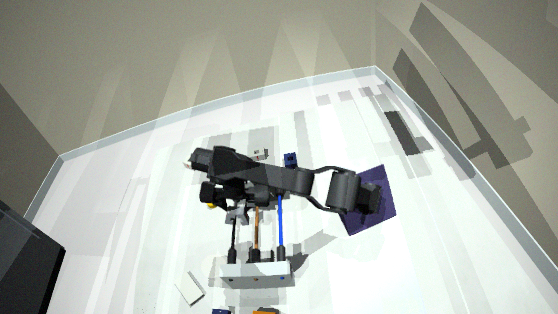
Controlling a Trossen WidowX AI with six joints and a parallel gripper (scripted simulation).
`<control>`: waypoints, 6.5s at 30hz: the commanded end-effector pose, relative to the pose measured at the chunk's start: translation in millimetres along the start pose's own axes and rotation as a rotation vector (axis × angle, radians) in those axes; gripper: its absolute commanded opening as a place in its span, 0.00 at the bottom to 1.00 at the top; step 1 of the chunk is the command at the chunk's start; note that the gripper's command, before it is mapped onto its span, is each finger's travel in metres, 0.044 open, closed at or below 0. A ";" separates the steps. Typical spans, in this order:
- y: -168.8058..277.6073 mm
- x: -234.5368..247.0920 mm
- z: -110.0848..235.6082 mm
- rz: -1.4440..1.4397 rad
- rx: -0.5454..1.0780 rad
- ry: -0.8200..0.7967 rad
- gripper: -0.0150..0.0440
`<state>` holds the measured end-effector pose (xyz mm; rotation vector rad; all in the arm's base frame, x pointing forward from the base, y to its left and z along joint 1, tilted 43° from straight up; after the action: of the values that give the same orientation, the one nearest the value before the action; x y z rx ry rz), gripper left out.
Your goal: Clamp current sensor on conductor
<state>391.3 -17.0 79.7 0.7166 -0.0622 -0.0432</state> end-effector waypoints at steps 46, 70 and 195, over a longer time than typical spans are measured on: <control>2.5 9.4 -43.3 0.015 0.000 -0.022 0.25; 2.5 9.4 -43.3 0.015 0.000 -0.022 0.25; 6.4 16.7 -101.3 0.019 0.006 0.187 0.25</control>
<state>414.7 53.7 7.7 0.7233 0.1134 0.0408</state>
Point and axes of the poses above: the point midway between the two fingers, 35 mm back from their tips, its own z axis back along the fingers, its own x axis across the jaws, y = z × x, the point moved 2 cm from there along z, back along the fingers, and after that the axes turned 1 degree about z, right-handed, at the moved point
